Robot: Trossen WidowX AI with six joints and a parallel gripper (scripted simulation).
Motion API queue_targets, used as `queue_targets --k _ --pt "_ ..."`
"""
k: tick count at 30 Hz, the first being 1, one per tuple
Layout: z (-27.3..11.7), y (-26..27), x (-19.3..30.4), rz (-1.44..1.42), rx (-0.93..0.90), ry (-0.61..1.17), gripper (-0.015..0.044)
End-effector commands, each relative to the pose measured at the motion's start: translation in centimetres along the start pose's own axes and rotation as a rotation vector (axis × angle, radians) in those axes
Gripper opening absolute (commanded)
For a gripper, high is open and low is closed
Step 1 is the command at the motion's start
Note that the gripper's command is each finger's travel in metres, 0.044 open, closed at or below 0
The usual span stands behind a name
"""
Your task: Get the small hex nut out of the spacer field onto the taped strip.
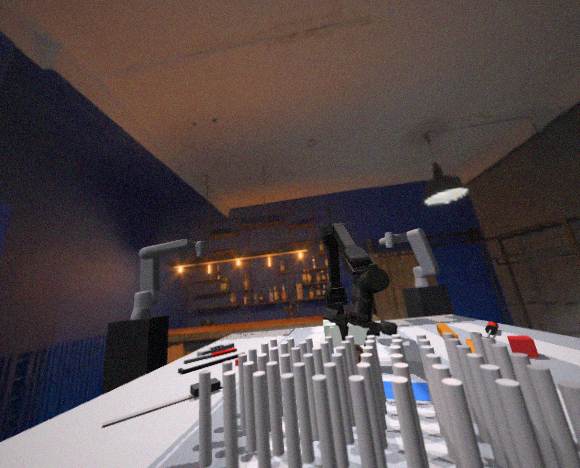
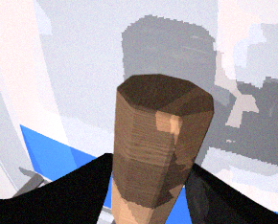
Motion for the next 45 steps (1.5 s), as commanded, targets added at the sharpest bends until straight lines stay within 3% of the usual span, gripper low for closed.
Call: queue_targets --k 1,45 --pt "-0.1 -0.2 0.6 0.001 0.006 0.007 0.0" --pt "0.7 0.3 2.3 0.002 0.006 0.01 0.0"
Point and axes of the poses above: the point midway between the two fingers, 35 mm back from their tips, its own z axis out along the fingers, its own y axis across the jaws, x = y × z, the point moved 1 cm from there along -z, back along the fingers, and after that the axes turned 12 degrees about z, right-handed, at the moved point
